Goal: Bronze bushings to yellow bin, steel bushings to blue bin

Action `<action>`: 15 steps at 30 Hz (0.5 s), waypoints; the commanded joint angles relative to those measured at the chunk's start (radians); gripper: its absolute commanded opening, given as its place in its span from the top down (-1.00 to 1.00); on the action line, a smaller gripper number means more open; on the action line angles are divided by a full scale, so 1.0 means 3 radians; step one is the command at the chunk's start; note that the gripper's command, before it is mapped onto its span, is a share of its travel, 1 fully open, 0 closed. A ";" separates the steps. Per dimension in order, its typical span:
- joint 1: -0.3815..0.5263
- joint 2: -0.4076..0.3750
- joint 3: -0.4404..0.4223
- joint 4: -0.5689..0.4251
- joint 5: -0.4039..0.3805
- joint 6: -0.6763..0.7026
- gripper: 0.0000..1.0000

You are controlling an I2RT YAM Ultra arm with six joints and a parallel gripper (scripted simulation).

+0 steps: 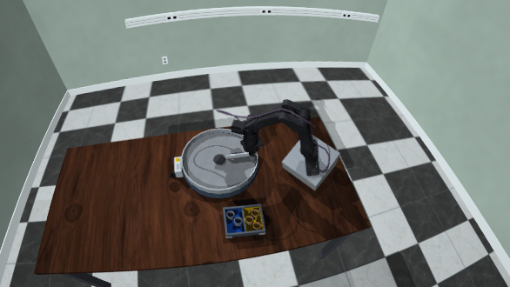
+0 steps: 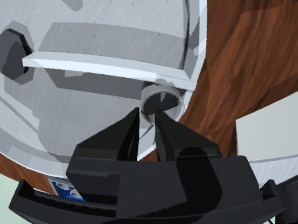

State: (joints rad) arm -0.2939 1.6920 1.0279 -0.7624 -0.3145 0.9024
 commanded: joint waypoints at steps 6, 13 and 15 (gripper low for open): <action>0.0050 0.0127 -0.0071 0.0210 0.0042 0.0066 0.72; 0.0065 0.0157 -0.0081 0.0285 0.0045 0.0086 0.72; 0.0046 0.0160 -0.0095 0.0292 0.0046 0.0089 0.72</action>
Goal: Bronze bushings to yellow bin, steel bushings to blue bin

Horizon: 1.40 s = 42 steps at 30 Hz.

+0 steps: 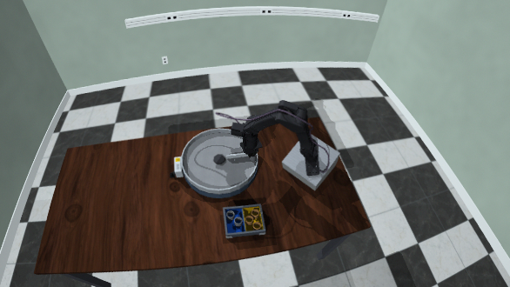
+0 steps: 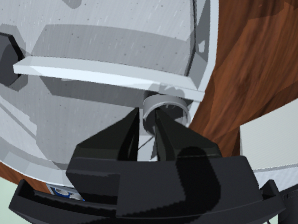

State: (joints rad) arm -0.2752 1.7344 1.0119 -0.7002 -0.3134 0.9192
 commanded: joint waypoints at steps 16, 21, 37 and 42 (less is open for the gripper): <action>-0.0017 -0.0046 0.0002 0.0085 0.0042 0.0024 0.72; -0.0017 -0.0046 0.0002 0.0085 0.0042 0.0024 0.72; -0.0017 -0.0046 0.0003 0.0088 0.0042 0.0020 1.00; -0.0020 -0.0045 0.0002 0.0019 0.0042 0.0012 1.00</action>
